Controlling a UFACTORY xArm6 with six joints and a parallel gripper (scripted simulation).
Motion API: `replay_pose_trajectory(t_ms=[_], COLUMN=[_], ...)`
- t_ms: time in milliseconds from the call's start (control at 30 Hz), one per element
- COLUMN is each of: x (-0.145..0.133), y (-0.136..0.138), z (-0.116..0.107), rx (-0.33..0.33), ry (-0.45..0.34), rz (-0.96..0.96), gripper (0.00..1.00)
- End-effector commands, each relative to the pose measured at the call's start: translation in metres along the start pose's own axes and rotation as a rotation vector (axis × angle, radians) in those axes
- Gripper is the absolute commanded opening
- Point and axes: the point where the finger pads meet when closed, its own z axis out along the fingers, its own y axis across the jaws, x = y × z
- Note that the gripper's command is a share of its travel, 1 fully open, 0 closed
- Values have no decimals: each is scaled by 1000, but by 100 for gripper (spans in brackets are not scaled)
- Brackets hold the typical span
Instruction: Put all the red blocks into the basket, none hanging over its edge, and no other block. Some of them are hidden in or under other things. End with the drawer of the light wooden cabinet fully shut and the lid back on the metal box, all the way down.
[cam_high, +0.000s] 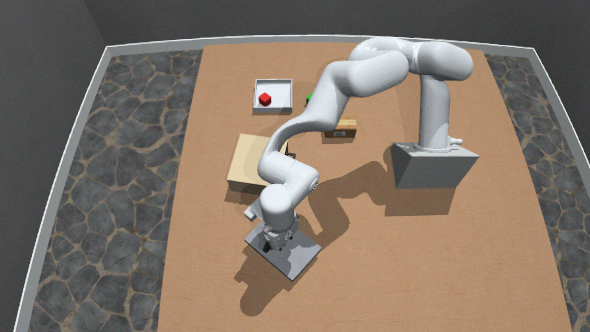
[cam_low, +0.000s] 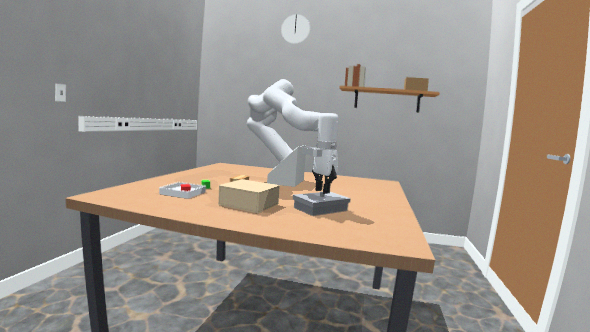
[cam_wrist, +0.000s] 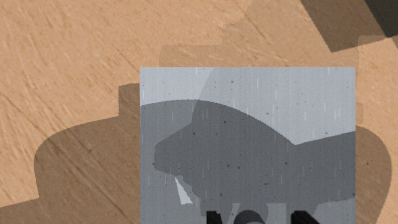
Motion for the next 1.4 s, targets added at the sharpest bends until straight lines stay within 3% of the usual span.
replay_pose_trajectory(t_ms=[0, 1367], x=[1, 1], y=[-1, -2], z=[0, 15], rx=[5, 5], ry=[1, 1], rz=[2, 2], gripper=[44, 44])
